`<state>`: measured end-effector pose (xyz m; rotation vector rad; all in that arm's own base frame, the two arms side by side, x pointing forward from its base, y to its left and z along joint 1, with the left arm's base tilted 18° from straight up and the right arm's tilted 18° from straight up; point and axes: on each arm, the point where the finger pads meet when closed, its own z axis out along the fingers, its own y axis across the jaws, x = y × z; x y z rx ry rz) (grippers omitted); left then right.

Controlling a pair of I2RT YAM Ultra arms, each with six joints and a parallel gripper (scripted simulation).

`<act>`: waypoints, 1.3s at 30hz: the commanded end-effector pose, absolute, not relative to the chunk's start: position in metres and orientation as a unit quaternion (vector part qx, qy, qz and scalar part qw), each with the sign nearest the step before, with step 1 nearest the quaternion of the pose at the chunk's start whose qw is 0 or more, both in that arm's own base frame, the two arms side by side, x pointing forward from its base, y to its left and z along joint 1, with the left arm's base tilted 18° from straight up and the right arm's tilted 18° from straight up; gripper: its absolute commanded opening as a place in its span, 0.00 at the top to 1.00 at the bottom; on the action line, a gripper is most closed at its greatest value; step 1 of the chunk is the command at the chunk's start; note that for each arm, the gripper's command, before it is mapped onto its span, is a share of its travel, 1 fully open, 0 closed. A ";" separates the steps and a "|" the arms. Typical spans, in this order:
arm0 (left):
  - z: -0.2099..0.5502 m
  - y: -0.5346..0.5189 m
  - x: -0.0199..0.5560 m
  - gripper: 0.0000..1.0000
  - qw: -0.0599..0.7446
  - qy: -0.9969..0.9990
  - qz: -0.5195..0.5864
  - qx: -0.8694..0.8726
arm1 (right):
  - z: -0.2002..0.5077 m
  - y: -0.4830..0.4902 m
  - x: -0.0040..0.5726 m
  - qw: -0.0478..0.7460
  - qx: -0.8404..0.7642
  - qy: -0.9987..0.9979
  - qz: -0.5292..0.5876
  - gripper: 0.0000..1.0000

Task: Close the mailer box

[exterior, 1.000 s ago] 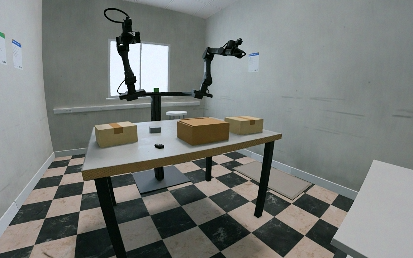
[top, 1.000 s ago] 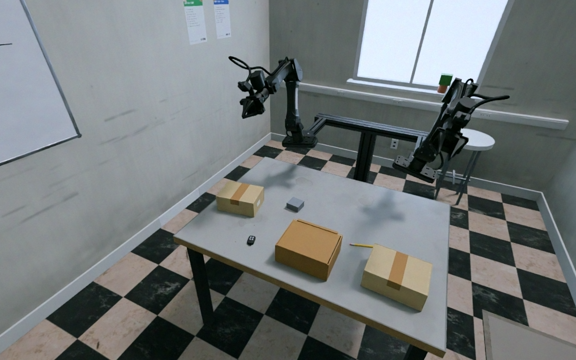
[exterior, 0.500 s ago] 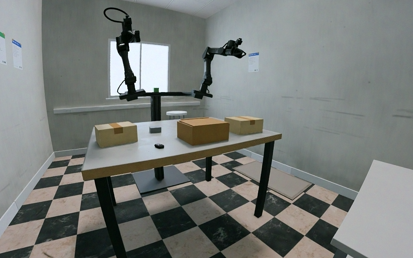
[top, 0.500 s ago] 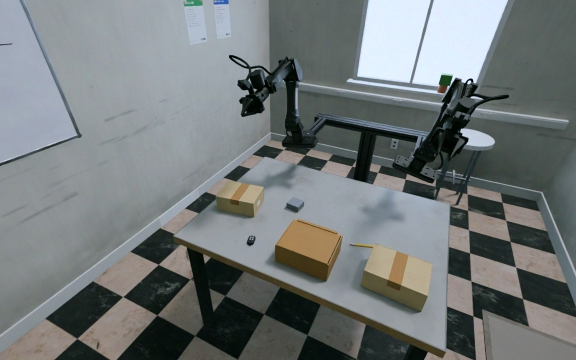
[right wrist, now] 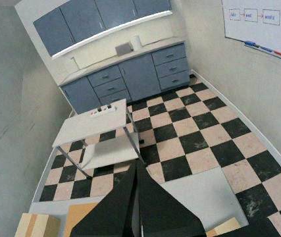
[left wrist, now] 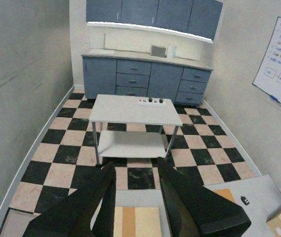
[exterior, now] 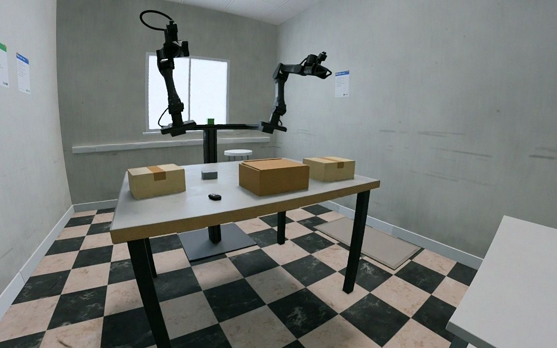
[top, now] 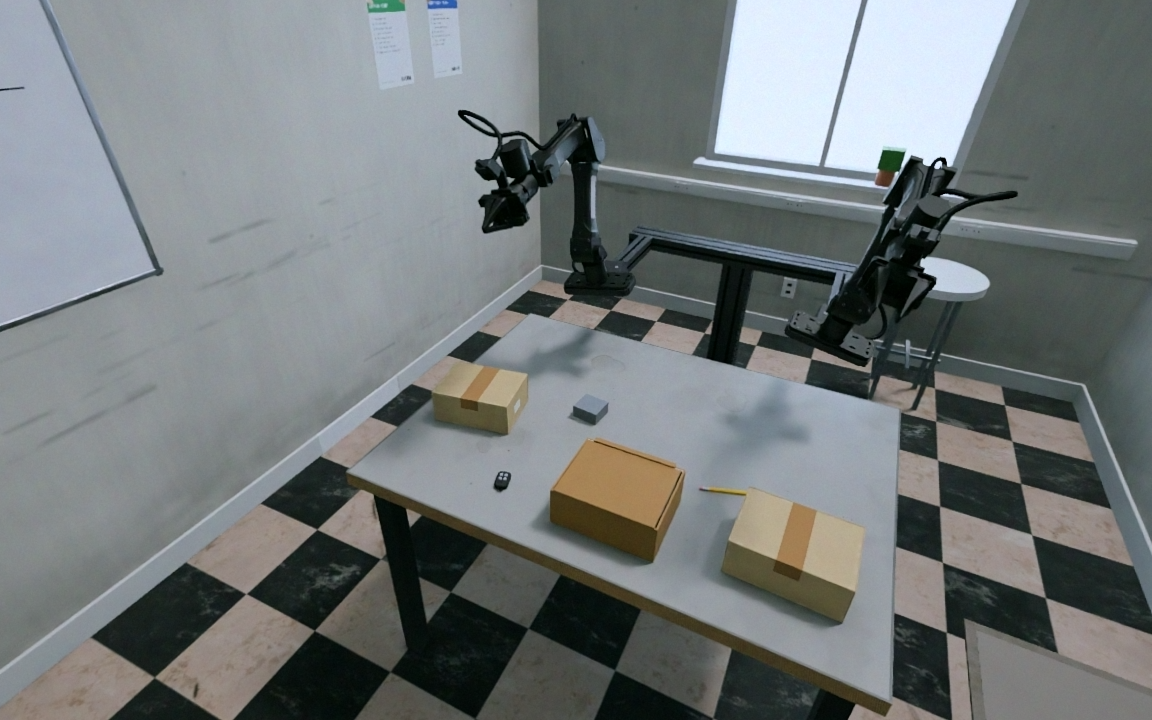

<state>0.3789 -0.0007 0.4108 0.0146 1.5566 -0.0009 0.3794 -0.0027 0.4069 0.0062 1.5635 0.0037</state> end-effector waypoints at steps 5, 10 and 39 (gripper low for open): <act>0.405 -0.006 0.378 0.62 0.709 0.705 -0.011 0.012 | 0.413 -0.002 0.382 0.716 0.004 0.698 0.001 0.99; 0.404 -0.006 0.380 0.62 0.708 0.706 -0.010 0.011 | 0.411 -0.003 0.380 0.714 0.005 0.700 0.000 0.99; 0.418 -0.004 0.373 0.62 0.721 0.693 -0.005 0.005 | 0.405 -0.003 0.379 0.709 0.003 0.705 0.002 0.99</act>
